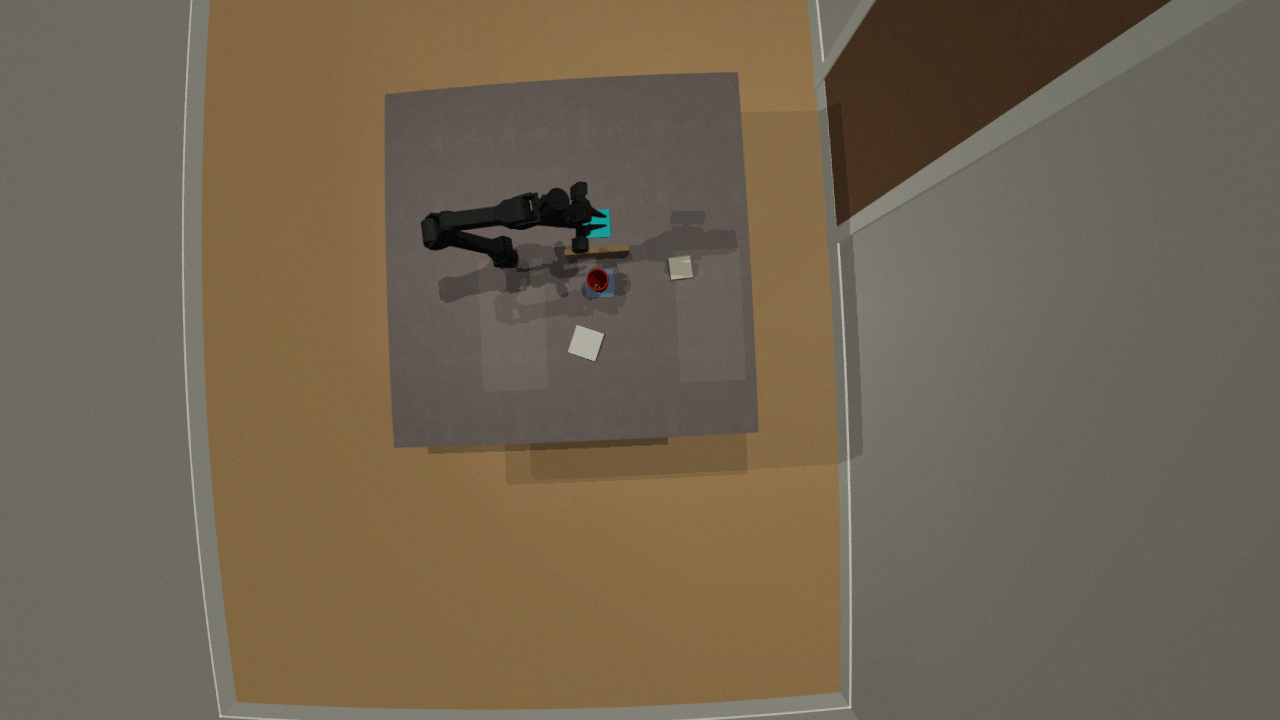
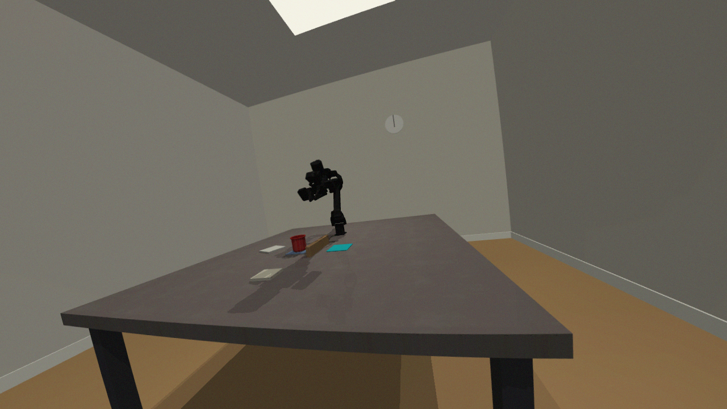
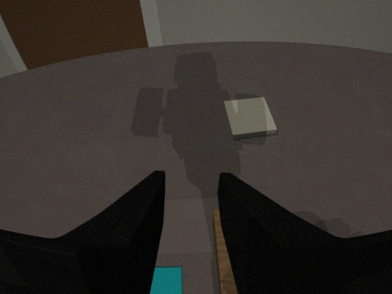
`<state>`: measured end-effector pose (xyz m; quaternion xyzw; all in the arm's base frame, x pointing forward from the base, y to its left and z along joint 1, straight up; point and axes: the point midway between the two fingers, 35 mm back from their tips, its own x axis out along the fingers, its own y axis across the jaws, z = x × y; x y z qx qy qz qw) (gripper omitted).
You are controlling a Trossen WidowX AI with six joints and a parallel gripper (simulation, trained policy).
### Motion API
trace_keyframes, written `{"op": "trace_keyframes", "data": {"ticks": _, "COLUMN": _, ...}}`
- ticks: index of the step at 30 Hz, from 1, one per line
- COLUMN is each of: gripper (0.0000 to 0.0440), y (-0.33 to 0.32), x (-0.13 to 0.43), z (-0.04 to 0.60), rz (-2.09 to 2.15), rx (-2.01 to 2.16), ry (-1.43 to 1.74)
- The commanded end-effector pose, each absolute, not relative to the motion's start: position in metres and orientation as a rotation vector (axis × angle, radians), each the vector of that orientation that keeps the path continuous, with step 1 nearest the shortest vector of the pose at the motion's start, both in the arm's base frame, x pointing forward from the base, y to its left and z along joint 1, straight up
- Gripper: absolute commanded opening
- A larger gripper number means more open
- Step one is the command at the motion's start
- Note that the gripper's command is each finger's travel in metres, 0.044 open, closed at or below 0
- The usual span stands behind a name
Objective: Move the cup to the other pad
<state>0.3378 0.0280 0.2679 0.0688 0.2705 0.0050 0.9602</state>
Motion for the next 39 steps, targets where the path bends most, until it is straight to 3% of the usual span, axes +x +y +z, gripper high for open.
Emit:
{"op": "trace_keyframes", "data": {"ticks": 1, "gripper": 0.0098, "y": 0.031, "x": 0.34, "z": 0.259, "rz": -0.001, "rx": 0.147, "ry": 0.63}}
{"op": "trace_keyframes", "data": {"ticks": 39, "gripper": 0.0108, "y": 0.015, "x": 0.33, "z": 0.2, "rz": -0.072, "rx": 0.016, "ry": 1.251}}
